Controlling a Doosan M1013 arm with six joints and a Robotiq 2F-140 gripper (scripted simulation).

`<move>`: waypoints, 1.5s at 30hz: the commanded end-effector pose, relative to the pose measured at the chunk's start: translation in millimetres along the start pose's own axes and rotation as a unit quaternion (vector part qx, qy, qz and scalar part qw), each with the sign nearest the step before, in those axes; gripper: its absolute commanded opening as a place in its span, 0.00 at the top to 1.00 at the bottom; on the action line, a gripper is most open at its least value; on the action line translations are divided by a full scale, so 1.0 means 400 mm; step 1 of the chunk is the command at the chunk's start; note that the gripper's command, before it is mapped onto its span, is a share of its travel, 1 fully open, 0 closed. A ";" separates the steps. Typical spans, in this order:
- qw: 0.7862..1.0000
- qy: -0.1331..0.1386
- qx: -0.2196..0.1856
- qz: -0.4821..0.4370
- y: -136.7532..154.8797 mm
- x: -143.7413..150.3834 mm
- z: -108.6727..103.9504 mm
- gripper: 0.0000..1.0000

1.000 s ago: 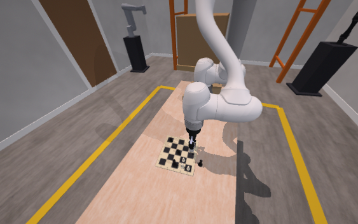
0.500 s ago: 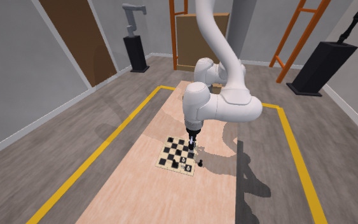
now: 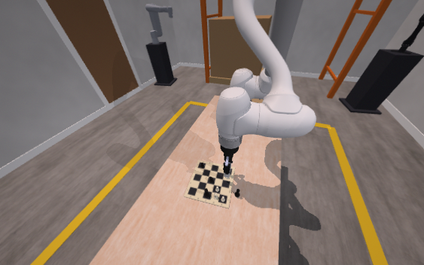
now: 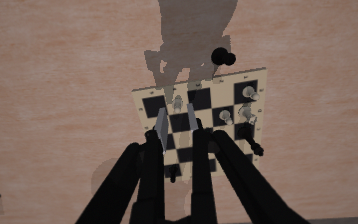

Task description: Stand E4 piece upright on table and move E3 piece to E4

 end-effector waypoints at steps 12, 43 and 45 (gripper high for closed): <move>1.000 0.000 0.000 0.000 0.000 0.000 -0.134 0.80; 1.000 0.000 0.000 0.000 0.000 0.000 -0.151 0.00; 1.000 0.000 0.000 0.000 0.000 0.000 -0.151 0.00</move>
Point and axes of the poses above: the point where the finger pads meet when closed, its own z axis out along the fingers, its own x axis across the jaws, y = z × x, the point moved 3 cm from there along -z, back along the fingers, and after that the axes turned 15 degrees about -z, right-handed, at the moved point
